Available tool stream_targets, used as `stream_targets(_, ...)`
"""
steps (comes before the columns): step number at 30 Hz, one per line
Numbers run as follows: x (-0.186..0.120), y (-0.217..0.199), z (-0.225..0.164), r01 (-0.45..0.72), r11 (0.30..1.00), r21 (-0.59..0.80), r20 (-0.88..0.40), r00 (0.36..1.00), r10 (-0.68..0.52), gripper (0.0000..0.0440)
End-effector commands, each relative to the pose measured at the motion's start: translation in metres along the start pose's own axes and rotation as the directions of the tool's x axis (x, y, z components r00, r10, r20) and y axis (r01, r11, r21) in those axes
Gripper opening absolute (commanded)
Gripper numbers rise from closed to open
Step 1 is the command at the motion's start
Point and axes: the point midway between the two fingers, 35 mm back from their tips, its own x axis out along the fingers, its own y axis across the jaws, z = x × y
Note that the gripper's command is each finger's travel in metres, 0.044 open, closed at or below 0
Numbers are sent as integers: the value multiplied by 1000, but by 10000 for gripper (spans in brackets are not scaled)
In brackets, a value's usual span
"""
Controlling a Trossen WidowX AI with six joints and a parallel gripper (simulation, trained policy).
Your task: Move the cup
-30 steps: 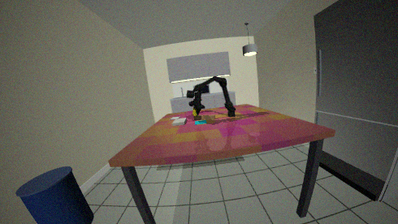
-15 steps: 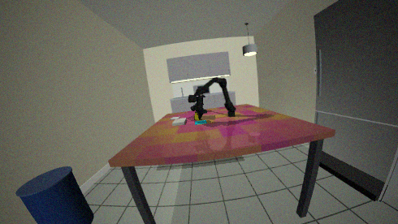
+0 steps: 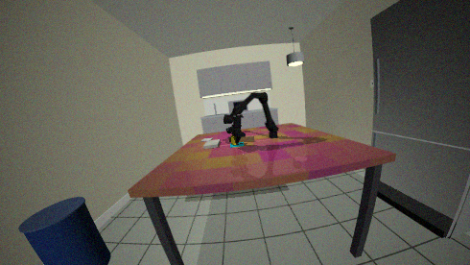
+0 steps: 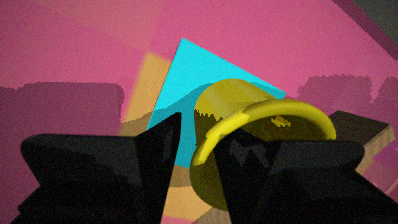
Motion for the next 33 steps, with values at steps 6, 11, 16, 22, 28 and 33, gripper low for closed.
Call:
stream_targets(6, -18, -2, 10, -31, 999, 31, 81, 996, 28, 141)
stream_targets(11, -26, -2, 8, -42, 998, 35, 102, 994, 39, 144)
stream_targets(16, -37, -2, 4, -62, 997, 44, 117, 991, 57, 163)
stream_targets(22, -55, -2, 1, -82, 995, 60, 148, 986, 72, 186)
stream_targets(28, -74, -5, 2, -95, 992, 77, 196, 977, 78, 214)
stream_targets(33, -90, -9, 4, -99, 991, 93, 232, 970, 75, 309)
